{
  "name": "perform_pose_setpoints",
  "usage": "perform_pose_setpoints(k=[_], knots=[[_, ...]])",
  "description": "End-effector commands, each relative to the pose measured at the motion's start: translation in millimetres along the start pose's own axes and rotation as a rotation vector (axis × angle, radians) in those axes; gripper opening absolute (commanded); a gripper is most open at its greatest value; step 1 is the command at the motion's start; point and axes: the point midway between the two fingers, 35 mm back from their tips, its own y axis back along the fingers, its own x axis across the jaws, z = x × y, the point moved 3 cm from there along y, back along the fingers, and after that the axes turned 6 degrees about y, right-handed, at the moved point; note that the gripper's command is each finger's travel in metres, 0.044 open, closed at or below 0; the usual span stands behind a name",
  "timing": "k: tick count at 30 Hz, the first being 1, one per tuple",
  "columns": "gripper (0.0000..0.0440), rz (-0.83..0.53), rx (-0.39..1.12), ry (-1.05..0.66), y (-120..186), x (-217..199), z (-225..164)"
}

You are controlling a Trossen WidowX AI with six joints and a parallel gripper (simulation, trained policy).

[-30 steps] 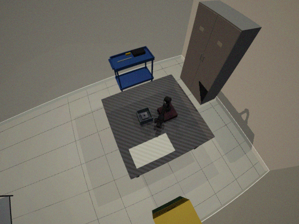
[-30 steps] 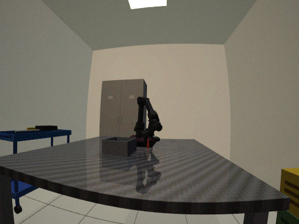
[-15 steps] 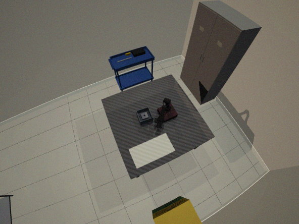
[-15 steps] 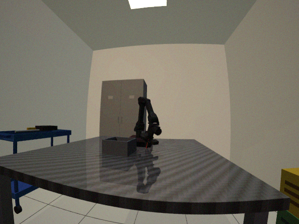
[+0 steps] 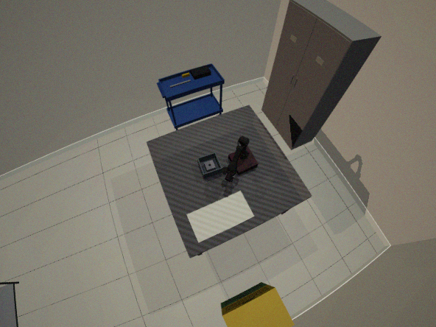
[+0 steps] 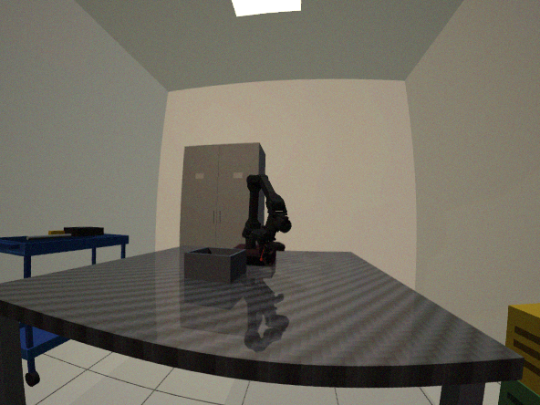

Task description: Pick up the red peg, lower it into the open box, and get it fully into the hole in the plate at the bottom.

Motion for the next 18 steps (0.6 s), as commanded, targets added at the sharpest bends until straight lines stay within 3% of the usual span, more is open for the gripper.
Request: perform_pose_setpoints(k=[1, 11, 18], knots=[[0.0, 0.006, -0.031, -0.004, 15.1, -4.3, 9.4], [0.0, 0.035, -0.099, -0.077, 55.1, -13.1, 41.5], [0.0, 0.045, -0.132, -0.17, 66.6, -22.0, 70.3]])
